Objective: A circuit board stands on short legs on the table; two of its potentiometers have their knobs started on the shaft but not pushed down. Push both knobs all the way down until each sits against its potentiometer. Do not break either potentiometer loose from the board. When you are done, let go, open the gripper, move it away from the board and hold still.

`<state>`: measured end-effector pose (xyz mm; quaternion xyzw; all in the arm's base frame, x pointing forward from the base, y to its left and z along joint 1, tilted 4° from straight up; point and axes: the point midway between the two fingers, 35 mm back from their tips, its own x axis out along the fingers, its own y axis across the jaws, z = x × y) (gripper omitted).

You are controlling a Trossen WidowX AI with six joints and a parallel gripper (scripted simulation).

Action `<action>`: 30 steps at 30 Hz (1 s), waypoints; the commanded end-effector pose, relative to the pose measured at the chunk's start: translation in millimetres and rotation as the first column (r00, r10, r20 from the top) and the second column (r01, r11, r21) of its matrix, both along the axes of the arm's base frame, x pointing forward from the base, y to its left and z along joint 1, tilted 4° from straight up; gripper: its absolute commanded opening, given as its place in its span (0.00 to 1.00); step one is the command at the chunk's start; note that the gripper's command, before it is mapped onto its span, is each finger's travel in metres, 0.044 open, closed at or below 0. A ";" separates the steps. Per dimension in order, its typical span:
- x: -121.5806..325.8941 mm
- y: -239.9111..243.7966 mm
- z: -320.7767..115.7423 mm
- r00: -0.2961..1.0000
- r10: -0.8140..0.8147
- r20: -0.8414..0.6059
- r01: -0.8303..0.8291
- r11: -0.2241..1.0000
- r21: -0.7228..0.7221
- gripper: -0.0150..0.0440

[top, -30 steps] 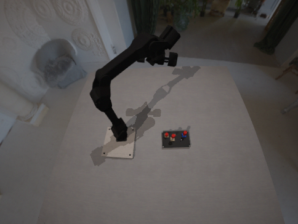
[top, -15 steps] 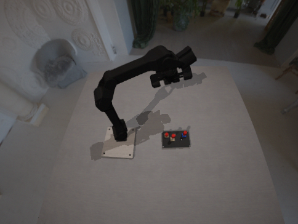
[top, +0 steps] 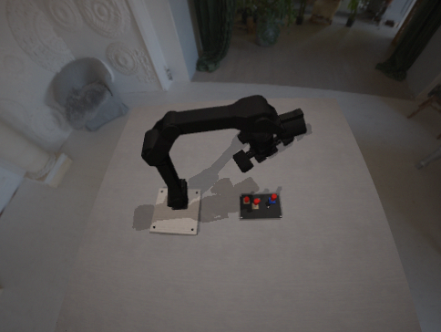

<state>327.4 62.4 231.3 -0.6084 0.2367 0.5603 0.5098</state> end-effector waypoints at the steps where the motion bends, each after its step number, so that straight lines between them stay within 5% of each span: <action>1: -3.2 -35.4 -18.9 0.996 0.088 -0.026 -0.090 0.990 -0.112 0.25; 14: -26.9 -113.8 -52.9 0.909 0.380 -0.172 -0.416 0.861 -0.292 0.25; 30: -25.7 -114.2 -73.2 0.907 0.384 -0.174 -0.420 0.859 -0.293 0.25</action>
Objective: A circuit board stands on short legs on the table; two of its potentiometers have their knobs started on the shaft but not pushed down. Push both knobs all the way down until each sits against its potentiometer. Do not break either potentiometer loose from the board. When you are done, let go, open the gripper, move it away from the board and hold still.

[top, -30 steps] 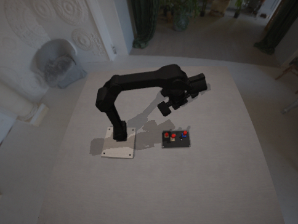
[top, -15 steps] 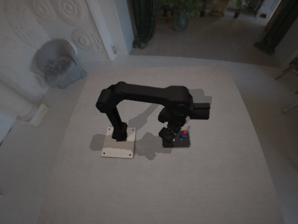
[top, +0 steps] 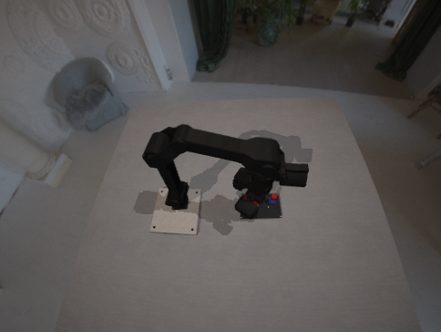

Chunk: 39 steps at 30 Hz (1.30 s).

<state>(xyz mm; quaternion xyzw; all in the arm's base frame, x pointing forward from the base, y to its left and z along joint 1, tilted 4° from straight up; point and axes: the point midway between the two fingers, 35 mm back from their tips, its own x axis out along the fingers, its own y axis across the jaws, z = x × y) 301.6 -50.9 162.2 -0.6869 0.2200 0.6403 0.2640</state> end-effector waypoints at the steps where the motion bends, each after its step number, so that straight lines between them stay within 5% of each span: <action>1: 0.2 -0.9 -4.2 1.000 0.004 -0.001 -0.004 1.000 -0.005 0.25; 39: 2.0 -0.2 -26.8 1.000 0.004 -0.001 -0.004 1.000 -0.005 0.25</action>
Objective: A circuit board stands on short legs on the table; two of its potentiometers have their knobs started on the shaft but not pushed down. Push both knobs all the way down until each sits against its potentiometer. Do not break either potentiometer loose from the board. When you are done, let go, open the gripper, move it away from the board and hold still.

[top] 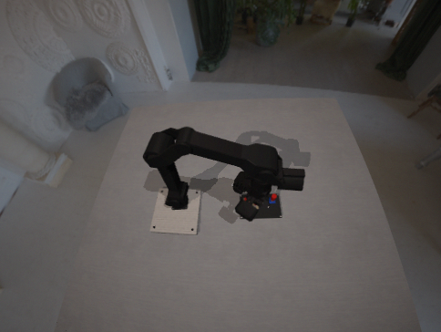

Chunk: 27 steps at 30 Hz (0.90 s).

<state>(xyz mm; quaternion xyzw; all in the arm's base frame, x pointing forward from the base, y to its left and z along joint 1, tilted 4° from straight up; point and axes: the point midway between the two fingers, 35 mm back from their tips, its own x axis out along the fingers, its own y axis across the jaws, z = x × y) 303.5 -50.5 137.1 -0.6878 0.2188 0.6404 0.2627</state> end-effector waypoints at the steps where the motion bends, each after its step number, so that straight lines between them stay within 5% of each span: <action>1: 0.1 -0.6 -2.0 1.000 0.000 -0.002 0.000 1.000 -0.004 0.25; 27: 0.3 -0.5 -4.1 1.000 0.000 -0.002 0.000 1.000 -0.004 0.25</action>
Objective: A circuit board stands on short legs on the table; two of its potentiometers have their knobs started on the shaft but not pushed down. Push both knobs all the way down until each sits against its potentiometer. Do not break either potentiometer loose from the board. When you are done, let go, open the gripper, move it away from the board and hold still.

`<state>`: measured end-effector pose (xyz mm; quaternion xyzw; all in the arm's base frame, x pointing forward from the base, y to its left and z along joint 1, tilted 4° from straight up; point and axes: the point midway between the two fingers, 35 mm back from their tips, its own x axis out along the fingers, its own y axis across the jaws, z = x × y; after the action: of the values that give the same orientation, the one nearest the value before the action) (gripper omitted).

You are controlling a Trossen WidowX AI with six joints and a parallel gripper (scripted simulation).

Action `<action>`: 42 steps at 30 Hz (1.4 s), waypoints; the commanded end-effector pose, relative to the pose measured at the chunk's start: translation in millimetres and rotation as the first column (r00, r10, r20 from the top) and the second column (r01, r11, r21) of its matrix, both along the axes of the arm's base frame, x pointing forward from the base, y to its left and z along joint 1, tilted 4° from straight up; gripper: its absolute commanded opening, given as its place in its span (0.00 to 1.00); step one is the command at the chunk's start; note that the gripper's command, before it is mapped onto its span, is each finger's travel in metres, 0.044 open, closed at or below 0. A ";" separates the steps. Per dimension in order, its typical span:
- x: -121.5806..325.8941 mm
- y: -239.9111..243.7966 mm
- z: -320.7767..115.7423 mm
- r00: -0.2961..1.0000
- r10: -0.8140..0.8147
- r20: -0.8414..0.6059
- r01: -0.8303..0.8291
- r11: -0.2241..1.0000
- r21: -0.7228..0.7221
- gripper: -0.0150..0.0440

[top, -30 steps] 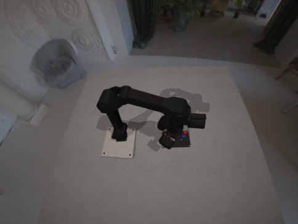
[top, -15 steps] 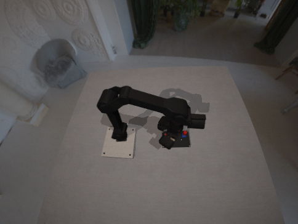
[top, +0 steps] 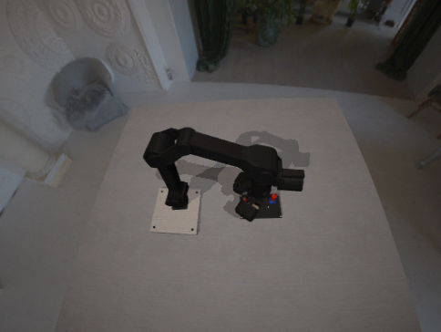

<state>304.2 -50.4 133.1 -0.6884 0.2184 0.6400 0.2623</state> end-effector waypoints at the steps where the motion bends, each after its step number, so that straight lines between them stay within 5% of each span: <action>1: -0.4 -0.6 -0.1 1.000 -0.001 -0.003 0.001 1.000 -0.004 0.25; 42: 1.4 0.2 -22.6 1.000 -0.001 -0.003 0.001 1.000 -0.004 0.25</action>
<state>303.2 -50.0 125.9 -0.6934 0.2178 0.6348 0.2622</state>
